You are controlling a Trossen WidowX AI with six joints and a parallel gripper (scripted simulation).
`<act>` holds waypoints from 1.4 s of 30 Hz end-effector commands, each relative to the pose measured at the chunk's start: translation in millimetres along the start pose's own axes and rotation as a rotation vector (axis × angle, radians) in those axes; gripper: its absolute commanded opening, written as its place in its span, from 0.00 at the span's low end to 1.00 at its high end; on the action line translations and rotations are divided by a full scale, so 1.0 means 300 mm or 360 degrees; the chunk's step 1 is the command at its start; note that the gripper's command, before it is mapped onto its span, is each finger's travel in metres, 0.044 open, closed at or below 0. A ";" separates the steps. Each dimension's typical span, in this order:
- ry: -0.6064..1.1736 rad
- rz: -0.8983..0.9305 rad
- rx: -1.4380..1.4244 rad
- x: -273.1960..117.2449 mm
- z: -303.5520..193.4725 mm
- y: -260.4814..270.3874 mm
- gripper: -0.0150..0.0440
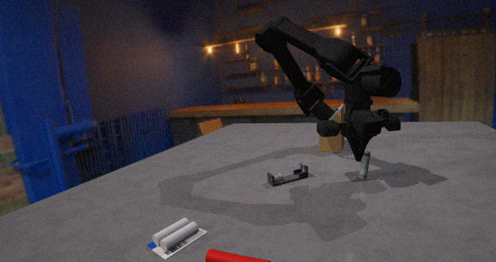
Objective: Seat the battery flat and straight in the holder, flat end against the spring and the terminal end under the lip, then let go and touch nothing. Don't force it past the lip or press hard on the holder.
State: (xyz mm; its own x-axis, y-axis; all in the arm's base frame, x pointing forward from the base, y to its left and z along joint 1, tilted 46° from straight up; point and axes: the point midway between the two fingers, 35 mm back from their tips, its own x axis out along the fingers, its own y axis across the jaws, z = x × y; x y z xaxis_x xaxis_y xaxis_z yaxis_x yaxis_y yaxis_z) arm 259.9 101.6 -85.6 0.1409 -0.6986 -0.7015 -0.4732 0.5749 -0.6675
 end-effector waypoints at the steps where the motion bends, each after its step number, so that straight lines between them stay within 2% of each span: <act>1: 0.0008 0.0007 0.0003 0.005 -0.001 0.026 0.25; 24: 0.0009 0.0007 0.0004 0.006 -0.007 0.128 0.25; 26: 0.0004 0.0004 -0.0003 -0.018 -0.003 0.122 0.25; 34: 0.0008 0.0013 0.0002 -0.257 -0.004 0.129 0.25; 42: -0.0005 0.0009 -0.0006 -0.260 -0.001 0.131 0.25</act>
State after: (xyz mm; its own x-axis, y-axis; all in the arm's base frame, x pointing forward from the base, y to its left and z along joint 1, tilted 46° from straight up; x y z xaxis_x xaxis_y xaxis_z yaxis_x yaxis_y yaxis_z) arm 230.0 177.9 -57.0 0.1388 -0.6950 -0.7055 -0.4769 0.5775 -0.6627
